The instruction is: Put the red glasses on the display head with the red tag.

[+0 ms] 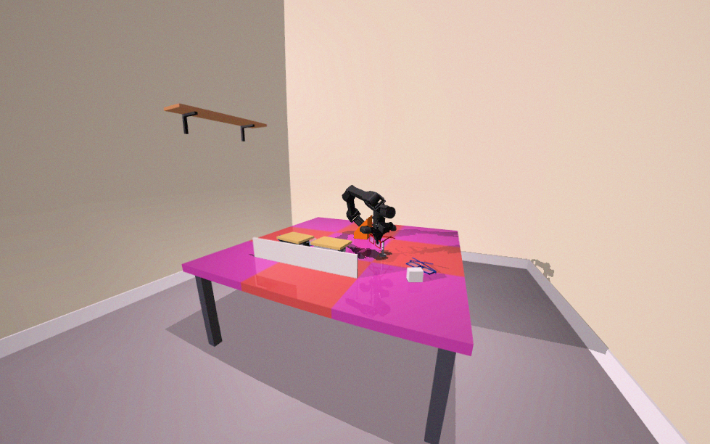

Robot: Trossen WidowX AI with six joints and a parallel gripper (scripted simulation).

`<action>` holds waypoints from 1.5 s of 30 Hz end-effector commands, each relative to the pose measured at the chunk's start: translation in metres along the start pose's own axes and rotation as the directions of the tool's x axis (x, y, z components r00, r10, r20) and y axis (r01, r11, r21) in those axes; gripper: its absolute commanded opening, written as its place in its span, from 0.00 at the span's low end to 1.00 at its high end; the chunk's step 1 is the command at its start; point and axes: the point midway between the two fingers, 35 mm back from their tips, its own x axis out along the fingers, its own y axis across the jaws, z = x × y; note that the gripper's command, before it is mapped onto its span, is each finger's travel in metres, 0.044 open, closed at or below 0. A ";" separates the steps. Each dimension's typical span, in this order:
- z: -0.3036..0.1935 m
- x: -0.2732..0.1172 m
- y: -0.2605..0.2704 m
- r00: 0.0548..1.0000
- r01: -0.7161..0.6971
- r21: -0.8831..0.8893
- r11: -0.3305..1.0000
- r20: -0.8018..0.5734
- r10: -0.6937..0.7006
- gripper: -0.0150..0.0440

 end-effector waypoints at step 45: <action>-0.018 0.019 -0.014 1.000 0.006 -0.007 1.000 -0.004 -0.006 0.25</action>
